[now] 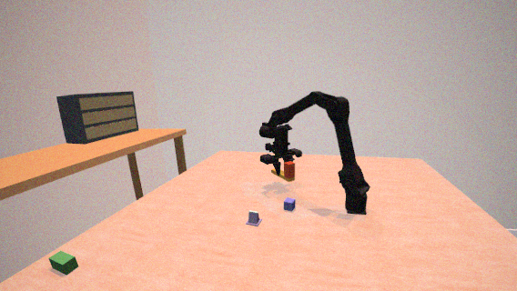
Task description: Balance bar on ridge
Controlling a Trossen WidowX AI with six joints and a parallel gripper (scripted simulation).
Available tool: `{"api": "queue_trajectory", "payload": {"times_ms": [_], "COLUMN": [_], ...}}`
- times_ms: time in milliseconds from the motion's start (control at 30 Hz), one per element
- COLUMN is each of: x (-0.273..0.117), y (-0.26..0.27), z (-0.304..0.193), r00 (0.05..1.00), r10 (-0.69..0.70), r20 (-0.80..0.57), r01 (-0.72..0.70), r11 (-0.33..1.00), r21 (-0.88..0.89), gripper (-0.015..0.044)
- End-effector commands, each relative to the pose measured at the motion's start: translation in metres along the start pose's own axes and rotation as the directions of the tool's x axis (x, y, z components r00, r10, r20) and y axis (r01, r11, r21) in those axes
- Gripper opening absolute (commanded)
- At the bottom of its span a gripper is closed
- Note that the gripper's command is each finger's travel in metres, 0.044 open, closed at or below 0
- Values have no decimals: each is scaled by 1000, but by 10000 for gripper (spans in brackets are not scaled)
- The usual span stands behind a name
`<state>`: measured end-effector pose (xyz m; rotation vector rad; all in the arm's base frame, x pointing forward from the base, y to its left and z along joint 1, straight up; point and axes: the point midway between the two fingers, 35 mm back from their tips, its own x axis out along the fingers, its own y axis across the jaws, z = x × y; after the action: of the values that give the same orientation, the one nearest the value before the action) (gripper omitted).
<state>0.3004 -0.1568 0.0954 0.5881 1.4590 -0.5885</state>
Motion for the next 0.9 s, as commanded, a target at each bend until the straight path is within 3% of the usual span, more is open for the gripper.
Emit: {"api": "queue_trajectory", "payload": {"times_ms": [0, 467, 867], "x": [-13, -45, -45], "y": [0, 0, 40], "z": [0, -3, -11], "r00": [1000, 1000, 1000], "r10": [-1, -2, 2], "r20": [5, 4, 3], "r01": [1, 2, -3], "r11": [1000, 1000, 991], "r21": [3, 6, 134], "gripper": [0, 0, 0]}}
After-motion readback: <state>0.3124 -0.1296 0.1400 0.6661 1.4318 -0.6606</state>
